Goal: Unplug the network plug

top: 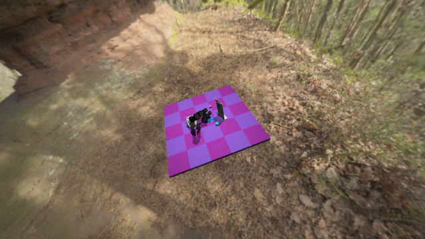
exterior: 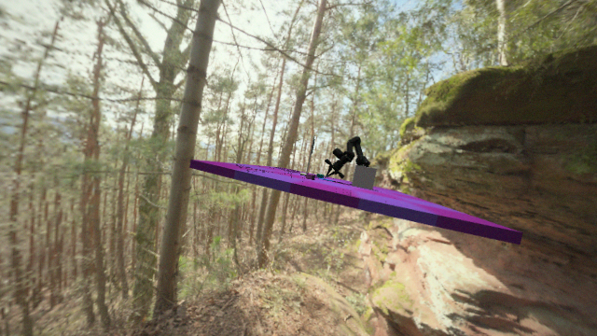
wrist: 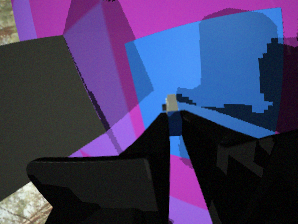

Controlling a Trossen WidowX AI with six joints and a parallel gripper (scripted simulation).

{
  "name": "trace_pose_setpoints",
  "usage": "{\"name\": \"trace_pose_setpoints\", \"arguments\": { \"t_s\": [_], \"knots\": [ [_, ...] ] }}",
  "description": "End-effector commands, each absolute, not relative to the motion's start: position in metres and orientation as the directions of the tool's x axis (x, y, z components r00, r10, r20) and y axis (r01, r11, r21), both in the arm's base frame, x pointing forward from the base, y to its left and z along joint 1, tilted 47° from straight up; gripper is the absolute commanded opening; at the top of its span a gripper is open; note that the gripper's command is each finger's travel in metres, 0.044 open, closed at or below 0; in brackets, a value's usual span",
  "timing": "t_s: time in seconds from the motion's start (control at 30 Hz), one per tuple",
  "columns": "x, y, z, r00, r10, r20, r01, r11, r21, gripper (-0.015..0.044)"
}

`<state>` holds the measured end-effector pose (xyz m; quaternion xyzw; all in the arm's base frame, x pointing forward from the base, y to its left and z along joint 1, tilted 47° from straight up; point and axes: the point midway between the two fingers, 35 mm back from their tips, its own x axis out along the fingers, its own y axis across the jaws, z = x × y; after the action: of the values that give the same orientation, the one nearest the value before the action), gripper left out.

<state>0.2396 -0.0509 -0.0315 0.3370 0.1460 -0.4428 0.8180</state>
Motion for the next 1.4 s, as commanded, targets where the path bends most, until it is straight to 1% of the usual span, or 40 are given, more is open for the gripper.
{"name": "trace_pose_setpoints", "arguments": {
  "t_s": [0.0,0.7,0.9,1.37],
  "knots": [
    [0.2376,-0.0539,-0.0334,0.564,-0.626,-0.539,0.824,0.385,0.416,0.0],
    [0.2386,-0.0567,-0.035,0.564,-0.627,-0.537,0.824,0.382,0.419,0.0],
    [0.2386,-0.0567,-0.035,0.564,-0.627,-0.537,0.824,0.382,0.419,0.0156],
    [0.2361,-0.0523,-0.0326,0.563,-0.626,-0.54,0.825,0.381,0.418,0.0156]
  ]
}}
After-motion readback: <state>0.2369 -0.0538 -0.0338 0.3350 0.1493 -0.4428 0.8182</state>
